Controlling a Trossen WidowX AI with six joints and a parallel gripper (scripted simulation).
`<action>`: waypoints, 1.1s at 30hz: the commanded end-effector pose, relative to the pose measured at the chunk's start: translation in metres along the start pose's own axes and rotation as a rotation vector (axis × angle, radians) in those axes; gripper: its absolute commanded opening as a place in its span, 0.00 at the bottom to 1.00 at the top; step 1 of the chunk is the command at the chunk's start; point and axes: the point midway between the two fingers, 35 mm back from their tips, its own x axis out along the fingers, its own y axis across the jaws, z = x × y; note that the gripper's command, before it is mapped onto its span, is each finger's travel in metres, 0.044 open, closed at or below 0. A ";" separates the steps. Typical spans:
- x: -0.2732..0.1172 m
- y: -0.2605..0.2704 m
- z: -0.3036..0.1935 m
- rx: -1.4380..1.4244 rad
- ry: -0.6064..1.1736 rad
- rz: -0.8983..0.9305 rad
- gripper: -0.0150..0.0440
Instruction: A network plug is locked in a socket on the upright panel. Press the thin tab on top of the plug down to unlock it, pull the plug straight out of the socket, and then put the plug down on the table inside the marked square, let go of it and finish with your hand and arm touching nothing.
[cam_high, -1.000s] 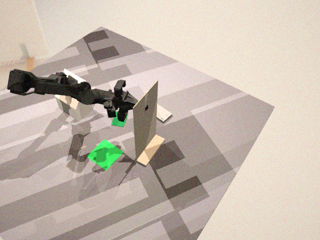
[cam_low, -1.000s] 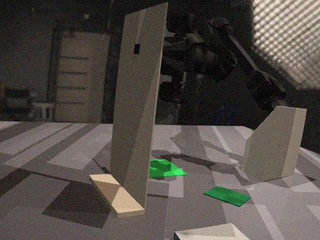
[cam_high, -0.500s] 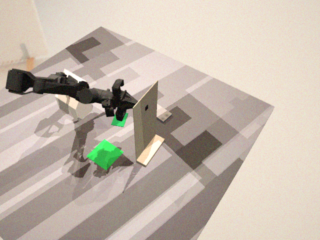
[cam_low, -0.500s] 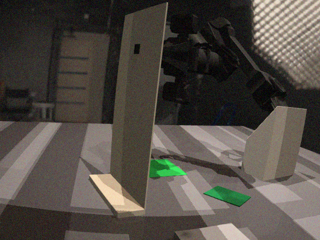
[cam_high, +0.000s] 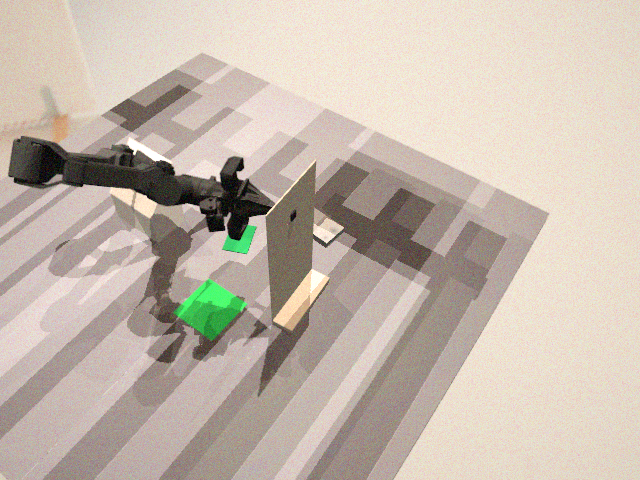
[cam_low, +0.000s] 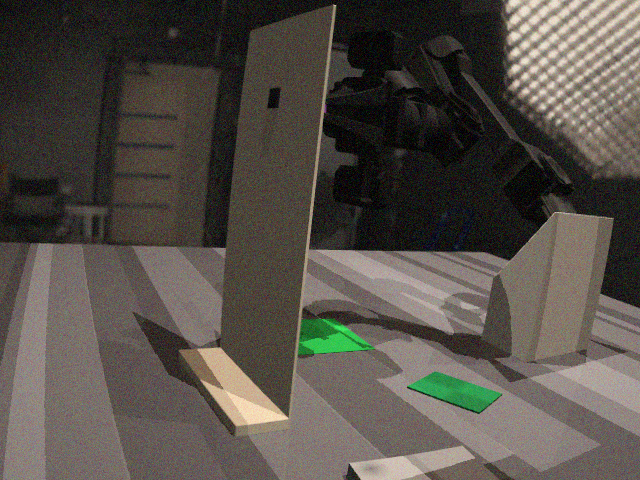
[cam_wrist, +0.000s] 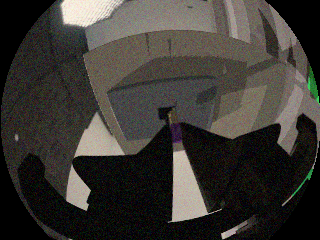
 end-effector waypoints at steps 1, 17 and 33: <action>-0.003 0.001 -0.001 -0.002 -0.002 0.001 0.25; -0.013 0.001 -0.004 -0.002 -0.002 0.001 0.25; -0.022 0.001 -0.007 -0.002 -0.001 0.001 0.25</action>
